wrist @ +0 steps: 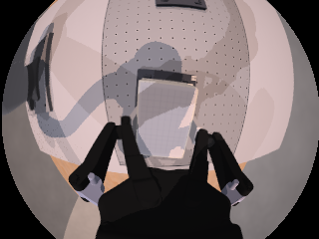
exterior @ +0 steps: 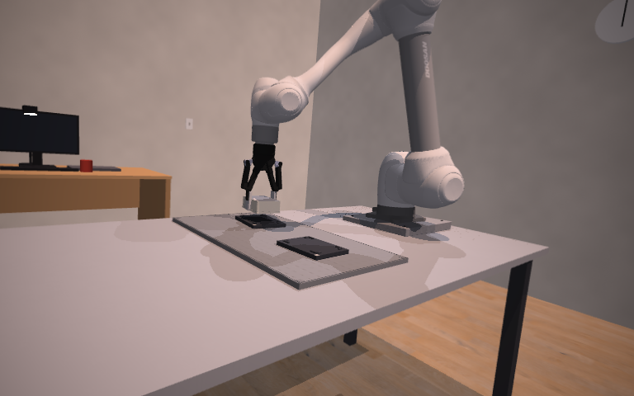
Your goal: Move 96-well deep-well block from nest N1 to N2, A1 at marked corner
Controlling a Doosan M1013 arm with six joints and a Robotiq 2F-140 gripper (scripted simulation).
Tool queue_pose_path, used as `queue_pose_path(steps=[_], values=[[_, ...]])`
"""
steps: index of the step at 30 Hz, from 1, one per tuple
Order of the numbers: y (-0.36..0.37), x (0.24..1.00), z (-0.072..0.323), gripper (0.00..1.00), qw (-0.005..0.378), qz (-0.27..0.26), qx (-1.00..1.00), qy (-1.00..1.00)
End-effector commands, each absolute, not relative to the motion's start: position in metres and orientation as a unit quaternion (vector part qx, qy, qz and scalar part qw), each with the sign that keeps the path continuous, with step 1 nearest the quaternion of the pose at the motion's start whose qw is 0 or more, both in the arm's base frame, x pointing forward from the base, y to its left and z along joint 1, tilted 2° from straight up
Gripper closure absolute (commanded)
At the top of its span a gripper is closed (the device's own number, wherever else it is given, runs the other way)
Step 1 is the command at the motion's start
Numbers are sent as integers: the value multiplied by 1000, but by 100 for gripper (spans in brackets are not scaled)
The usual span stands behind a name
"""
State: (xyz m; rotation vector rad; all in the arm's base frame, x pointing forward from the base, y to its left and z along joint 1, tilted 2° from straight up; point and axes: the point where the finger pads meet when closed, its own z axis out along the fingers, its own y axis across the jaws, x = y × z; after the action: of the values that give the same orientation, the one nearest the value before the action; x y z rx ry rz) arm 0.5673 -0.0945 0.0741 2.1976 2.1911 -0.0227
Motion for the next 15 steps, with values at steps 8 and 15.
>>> queue_pose_path(steps=[8, 15], values=[[-95, 568, 62, 100, 19, -7, 708, 706], [-95, 568, 52, 100, 19, -7, 708, 706]])
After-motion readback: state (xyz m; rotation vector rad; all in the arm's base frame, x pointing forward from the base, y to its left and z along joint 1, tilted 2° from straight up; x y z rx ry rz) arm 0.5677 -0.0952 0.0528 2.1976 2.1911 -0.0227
